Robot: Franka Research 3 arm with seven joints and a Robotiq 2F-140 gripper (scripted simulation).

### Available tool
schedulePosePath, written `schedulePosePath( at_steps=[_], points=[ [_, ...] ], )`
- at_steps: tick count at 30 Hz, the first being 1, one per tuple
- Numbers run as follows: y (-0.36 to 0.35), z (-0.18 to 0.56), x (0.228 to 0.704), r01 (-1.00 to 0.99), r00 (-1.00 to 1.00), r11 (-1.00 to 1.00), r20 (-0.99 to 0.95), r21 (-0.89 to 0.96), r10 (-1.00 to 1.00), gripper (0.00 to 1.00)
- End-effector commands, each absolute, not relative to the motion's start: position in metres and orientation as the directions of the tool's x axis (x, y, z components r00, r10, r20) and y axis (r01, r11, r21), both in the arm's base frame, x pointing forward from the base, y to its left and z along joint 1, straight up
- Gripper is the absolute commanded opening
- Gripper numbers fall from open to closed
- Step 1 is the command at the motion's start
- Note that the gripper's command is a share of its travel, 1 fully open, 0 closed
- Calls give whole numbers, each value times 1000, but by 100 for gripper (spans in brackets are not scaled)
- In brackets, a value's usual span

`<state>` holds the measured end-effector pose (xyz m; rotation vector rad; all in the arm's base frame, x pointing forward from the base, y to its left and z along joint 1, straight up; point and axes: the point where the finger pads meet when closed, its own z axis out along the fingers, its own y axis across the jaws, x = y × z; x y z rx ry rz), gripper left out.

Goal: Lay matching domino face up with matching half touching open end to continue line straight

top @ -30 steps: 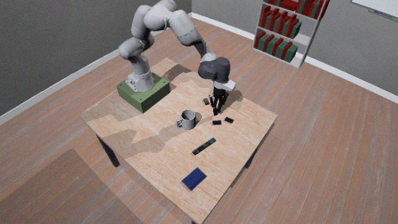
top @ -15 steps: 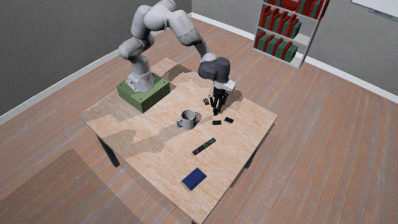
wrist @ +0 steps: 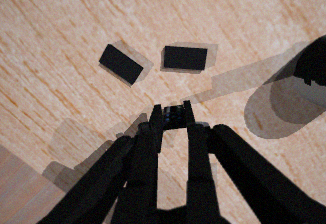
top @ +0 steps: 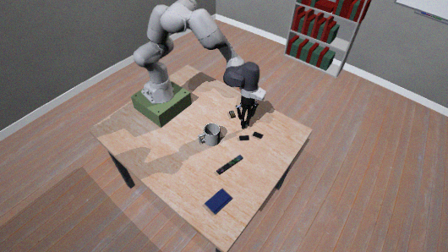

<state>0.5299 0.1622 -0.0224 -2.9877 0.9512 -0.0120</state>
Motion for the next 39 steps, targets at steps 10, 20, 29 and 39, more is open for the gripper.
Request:
schedulePosePath(
  at_steps=[10,20,29,39],
  points=[
    [162,-23,527,-576,818,-818,4,-2,-576,23],
    [162,-23,526,-576,817,-818,13,-2,-576,23],
    [163,-23,525,-576,817,-818,33,-3,-576,23],
    [164,-22,523,-576,816,-818,60,-2,-575,23]
  ],
)
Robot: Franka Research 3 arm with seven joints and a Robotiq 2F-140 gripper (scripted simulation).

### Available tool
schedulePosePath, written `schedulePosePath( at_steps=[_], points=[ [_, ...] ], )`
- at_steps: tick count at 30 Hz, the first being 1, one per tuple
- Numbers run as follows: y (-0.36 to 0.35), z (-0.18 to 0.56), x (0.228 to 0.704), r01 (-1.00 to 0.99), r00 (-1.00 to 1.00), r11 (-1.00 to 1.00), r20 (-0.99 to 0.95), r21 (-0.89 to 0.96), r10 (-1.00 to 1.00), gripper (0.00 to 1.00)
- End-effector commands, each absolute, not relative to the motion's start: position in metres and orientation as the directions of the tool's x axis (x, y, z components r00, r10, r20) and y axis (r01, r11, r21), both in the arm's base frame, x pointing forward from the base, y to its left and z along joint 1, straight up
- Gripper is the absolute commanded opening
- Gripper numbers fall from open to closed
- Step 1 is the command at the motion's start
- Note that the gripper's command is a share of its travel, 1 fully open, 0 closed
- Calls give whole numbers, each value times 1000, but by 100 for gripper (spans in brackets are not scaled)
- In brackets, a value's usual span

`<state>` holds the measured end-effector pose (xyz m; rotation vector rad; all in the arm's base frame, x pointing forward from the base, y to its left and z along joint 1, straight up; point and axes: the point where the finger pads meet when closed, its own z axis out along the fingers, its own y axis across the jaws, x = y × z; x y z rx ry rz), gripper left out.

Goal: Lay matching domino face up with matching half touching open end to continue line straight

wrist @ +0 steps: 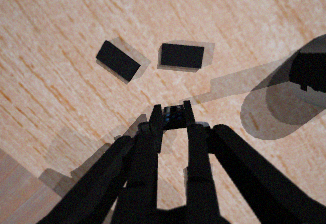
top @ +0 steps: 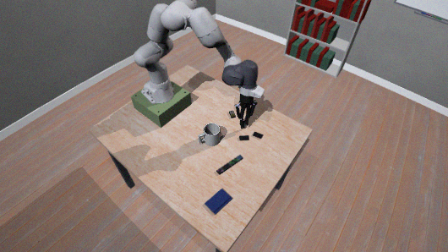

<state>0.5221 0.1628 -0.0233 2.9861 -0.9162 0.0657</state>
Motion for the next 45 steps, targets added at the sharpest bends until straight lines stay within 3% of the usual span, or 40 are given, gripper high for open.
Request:
schedulePosePath(
  at_steps=[1,45],
  points=[
    [164,-22,523,-576,816,-818,64,-2,-575,23],
    [173,-22,510,-576,783,-818,285,-2,-552,23]
  ],
)
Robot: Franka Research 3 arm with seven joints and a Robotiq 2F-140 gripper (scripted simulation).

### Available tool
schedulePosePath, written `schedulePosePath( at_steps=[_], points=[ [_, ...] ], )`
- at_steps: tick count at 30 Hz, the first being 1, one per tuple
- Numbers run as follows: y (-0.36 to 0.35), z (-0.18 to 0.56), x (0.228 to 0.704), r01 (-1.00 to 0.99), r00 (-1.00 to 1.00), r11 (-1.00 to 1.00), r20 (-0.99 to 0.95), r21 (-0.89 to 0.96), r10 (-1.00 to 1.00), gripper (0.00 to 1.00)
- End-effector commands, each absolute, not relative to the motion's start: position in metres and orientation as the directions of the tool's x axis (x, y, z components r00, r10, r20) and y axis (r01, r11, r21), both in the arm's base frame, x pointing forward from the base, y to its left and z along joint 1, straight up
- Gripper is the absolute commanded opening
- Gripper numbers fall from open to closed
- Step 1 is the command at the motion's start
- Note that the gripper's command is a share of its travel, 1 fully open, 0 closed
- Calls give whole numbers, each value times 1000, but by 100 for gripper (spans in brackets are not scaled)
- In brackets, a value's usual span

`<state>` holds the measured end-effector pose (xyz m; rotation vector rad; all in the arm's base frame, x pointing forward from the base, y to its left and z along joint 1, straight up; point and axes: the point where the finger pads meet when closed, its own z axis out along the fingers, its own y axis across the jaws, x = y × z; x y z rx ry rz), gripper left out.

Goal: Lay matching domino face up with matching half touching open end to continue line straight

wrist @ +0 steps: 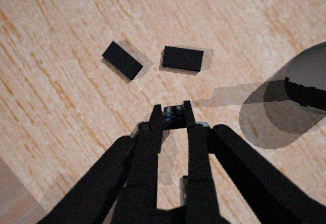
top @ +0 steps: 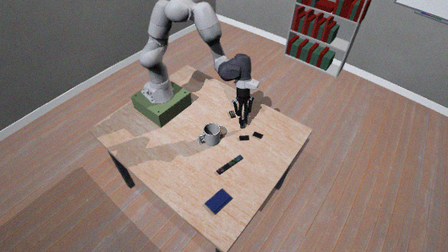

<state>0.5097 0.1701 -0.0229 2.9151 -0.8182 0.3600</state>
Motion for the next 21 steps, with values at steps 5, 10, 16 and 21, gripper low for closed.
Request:
schedulePosePath(
  at_steps=[5,10,16,21],
  points=[
    [174,-22,509,-576,778,-818,306,-3,-549,23],
    [175,-22,507,-576,767,-818,344,-3,-541,23],
    [177,-23,504,-576,751,-818,393,-2,-530,23],
    [179,-23,502,-576,742,-818,418,-2,-524,23]
  ],
)
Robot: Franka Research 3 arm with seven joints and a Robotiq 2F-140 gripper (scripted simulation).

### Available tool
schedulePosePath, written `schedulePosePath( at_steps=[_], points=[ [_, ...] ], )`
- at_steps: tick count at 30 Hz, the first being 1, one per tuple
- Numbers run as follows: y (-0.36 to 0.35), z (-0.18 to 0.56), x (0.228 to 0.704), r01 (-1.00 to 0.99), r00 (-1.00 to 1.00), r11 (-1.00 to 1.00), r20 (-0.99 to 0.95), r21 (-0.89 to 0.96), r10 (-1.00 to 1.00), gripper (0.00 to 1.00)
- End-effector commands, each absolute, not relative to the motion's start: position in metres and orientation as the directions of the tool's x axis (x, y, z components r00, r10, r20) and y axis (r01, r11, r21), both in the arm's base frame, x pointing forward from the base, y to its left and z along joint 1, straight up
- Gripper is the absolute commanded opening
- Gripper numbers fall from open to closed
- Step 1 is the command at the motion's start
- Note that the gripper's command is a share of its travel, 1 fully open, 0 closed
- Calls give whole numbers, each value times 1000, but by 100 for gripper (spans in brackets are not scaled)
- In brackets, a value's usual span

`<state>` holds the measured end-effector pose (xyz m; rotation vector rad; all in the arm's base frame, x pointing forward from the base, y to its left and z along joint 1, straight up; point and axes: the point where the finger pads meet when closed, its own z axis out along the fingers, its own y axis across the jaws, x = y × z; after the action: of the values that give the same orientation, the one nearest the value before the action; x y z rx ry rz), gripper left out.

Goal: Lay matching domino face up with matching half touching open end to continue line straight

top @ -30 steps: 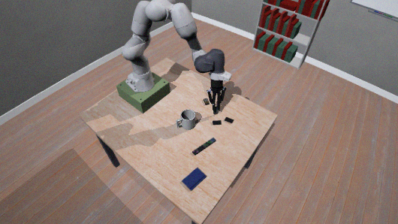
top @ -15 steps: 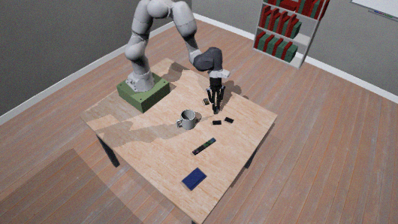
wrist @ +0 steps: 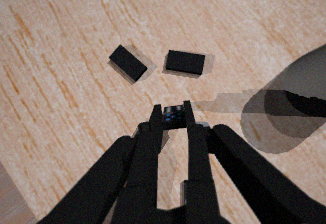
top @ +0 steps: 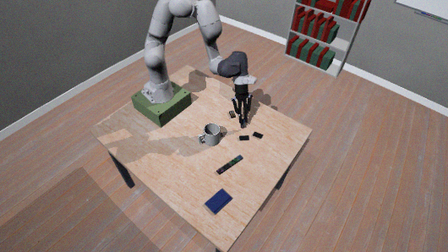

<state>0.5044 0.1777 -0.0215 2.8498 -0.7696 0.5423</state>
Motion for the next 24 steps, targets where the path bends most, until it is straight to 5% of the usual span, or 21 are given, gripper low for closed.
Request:
schedulePosePath(
  at_steps=[1,24],
  points=[
    [179,-23,502,-576,739,-818,427,-2,-522,23],
    [189,-30,488,-576,623,-818,646,-2,-441,23]
  ],
)
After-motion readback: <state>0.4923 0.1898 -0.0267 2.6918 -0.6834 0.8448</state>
